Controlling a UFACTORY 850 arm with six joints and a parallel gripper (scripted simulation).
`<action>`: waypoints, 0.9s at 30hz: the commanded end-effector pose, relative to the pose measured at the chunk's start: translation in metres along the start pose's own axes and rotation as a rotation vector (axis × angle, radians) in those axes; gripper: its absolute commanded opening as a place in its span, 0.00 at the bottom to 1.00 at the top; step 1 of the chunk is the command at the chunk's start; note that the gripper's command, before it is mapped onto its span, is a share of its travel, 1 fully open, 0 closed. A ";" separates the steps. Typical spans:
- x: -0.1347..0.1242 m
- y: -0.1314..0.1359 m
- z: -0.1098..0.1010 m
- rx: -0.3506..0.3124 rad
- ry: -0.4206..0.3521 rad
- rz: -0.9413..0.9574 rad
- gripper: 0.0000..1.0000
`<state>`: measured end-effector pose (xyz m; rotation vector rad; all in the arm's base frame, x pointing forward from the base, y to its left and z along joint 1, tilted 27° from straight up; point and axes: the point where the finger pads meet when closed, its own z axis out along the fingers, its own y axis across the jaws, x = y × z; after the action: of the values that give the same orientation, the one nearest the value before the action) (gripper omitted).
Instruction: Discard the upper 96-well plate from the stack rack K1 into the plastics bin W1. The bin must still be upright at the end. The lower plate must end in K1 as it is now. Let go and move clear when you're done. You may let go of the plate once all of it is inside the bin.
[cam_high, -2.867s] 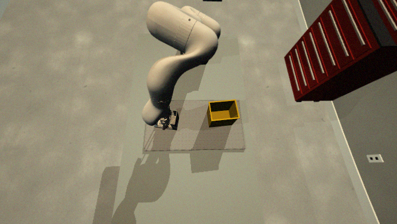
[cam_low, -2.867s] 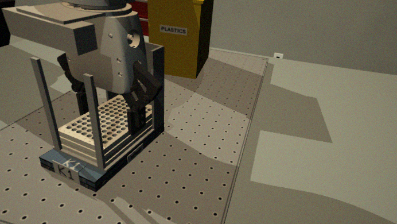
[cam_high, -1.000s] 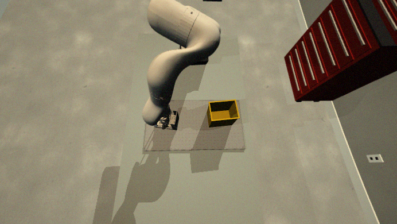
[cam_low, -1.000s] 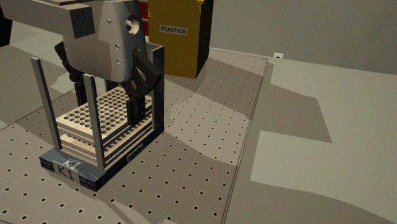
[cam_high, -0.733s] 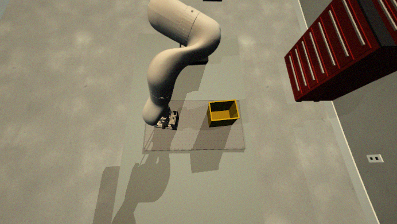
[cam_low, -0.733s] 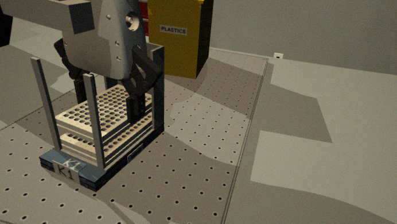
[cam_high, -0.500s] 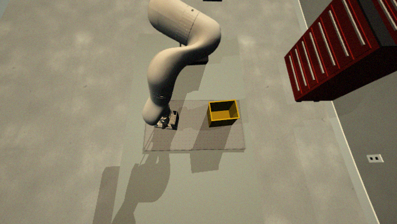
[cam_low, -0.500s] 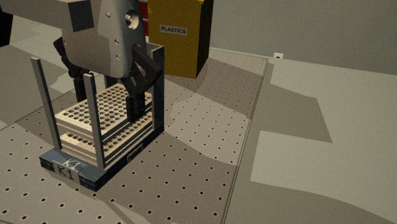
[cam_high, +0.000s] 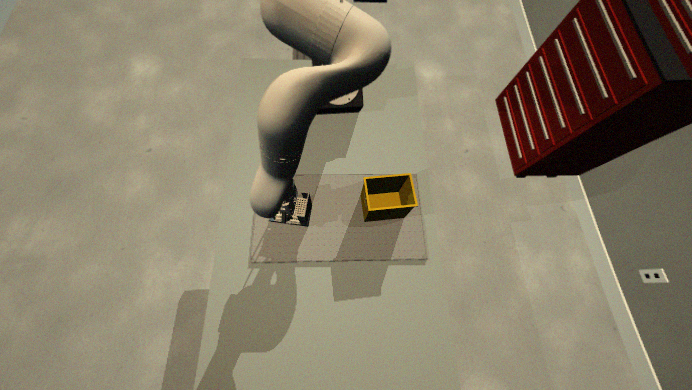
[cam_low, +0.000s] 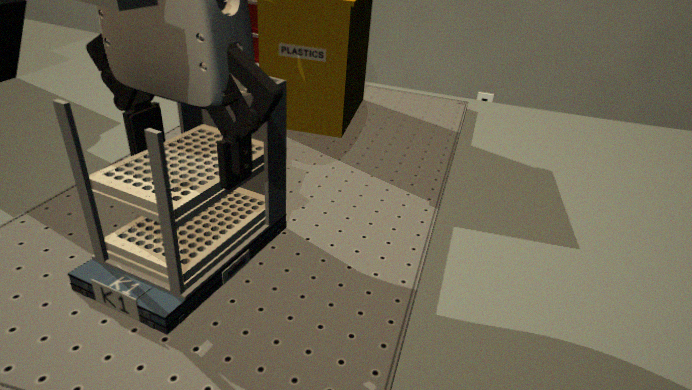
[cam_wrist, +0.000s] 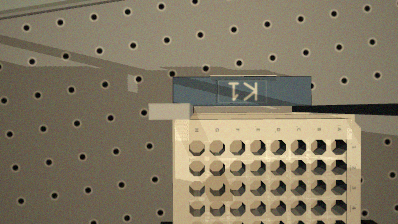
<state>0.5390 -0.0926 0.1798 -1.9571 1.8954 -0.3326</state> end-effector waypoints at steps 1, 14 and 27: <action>0.000 -0.001 -0.005 -0.001 0.000 0.000 0.00; 0.000 -0.001 -0.025 -0.001 0.000 0.000 0.00; 0.000 -0.001 -0.045 0.000 0.000 0.000 0.00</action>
<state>0.5214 -0.0974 0.2165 -1.9573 1.8947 -0.3323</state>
